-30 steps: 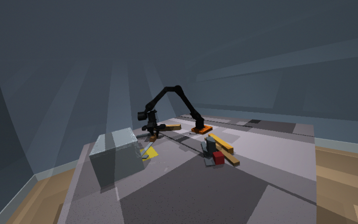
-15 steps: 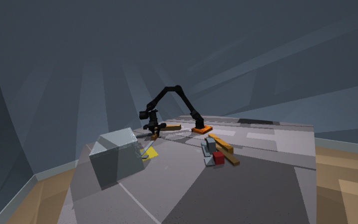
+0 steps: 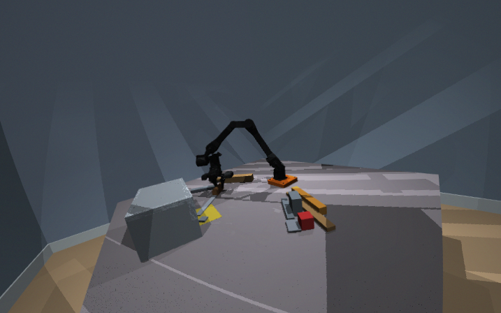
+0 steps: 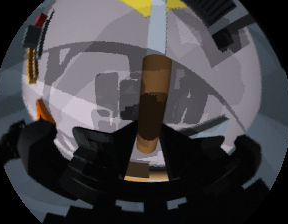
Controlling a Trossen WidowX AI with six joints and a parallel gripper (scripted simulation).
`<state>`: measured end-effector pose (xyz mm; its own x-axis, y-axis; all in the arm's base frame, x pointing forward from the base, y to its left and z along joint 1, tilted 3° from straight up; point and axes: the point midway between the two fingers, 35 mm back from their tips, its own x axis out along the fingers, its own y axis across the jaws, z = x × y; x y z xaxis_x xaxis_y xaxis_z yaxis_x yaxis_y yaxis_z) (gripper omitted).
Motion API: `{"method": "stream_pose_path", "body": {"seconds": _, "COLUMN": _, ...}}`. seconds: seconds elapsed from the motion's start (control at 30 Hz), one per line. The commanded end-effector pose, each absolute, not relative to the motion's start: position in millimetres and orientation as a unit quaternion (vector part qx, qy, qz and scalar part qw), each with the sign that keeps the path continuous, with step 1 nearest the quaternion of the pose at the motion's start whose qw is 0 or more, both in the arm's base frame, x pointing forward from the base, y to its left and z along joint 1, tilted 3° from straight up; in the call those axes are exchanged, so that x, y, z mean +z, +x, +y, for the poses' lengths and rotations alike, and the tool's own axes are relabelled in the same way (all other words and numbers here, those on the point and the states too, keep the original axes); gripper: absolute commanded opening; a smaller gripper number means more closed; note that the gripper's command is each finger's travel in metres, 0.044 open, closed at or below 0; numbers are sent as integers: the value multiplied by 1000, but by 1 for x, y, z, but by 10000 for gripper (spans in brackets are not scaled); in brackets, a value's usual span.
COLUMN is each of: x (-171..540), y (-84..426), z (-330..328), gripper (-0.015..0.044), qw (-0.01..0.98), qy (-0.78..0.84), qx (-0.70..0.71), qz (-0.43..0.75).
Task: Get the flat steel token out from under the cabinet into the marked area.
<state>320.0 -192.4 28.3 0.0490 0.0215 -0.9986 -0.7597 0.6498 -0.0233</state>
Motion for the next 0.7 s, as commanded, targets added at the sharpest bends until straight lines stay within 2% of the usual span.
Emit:
{"method": "stream_pose_path", "body": {"seconds": 0.0, "x": 35, "y": 320, "z": -193, "gripper": 0, "qw": 661, "qy": -297, "qx": 296, "qz": 622}}
{"method": "stream_pose_path", "body": {"seconds": 0.67, "x": 50, "y": 312, "z": -187, "gripper": 0, "qw": 662, "qy": -295, "qx": 295, "qz": 623}}
